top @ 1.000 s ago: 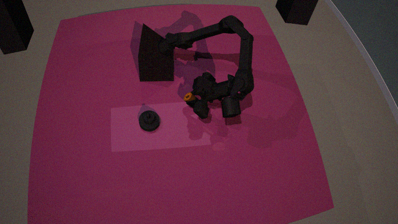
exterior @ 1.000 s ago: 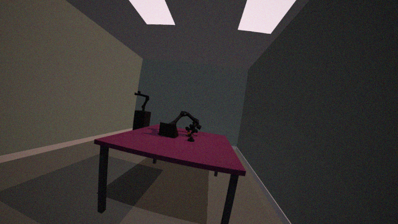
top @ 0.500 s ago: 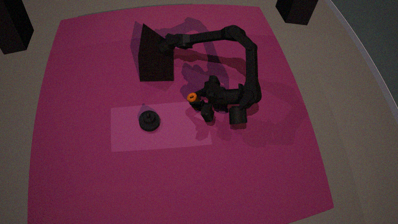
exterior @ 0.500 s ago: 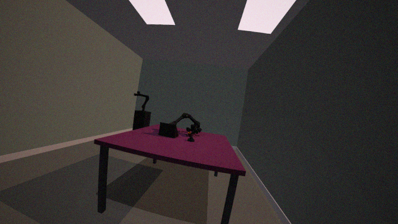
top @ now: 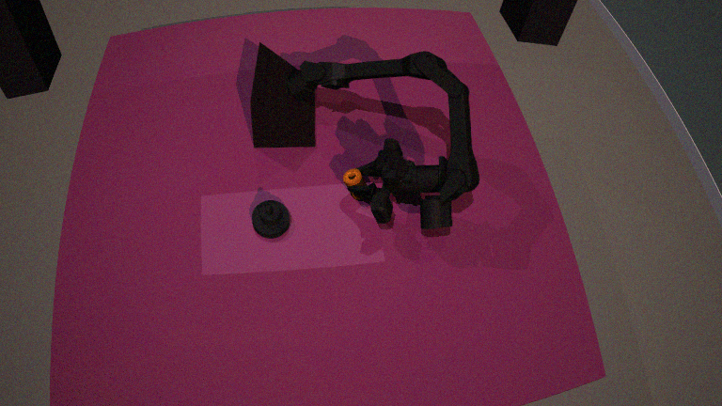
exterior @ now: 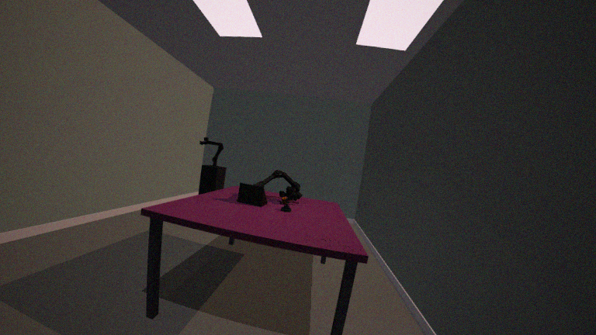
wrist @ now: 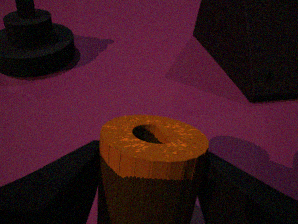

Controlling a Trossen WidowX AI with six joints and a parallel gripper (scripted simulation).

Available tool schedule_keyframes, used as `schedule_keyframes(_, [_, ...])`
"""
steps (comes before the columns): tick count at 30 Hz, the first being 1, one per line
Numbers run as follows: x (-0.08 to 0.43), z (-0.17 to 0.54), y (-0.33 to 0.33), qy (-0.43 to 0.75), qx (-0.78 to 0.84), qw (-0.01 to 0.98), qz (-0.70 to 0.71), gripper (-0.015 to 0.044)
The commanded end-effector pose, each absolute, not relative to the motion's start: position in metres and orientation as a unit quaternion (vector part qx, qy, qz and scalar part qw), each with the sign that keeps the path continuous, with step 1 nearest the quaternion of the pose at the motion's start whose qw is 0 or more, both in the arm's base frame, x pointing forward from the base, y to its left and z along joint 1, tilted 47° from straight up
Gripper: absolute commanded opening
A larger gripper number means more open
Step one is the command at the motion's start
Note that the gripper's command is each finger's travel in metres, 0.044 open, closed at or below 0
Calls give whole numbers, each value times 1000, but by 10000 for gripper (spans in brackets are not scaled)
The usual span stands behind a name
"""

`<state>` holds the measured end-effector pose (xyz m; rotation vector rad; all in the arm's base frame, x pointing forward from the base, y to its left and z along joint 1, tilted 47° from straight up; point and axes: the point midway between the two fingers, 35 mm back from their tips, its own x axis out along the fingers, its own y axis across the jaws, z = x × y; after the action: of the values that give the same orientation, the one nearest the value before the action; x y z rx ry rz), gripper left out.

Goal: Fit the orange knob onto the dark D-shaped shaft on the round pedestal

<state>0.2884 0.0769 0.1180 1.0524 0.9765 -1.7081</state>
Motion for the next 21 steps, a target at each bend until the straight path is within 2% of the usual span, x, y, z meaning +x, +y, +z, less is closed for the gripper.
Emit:
schedule_keyframes(1, [289, 121, 79, 390, 428, 442, -685, 179])
schedule_keyframes(2, [289, 122, 79, 390, 429, 443, -684, 179])
schedule_keyframes(5, [289, 119, 78, 393, 425, 441, -686, 258])
schedule_keyframes(21, [289, 119, 78, 393, 425, 441, -686, 260])
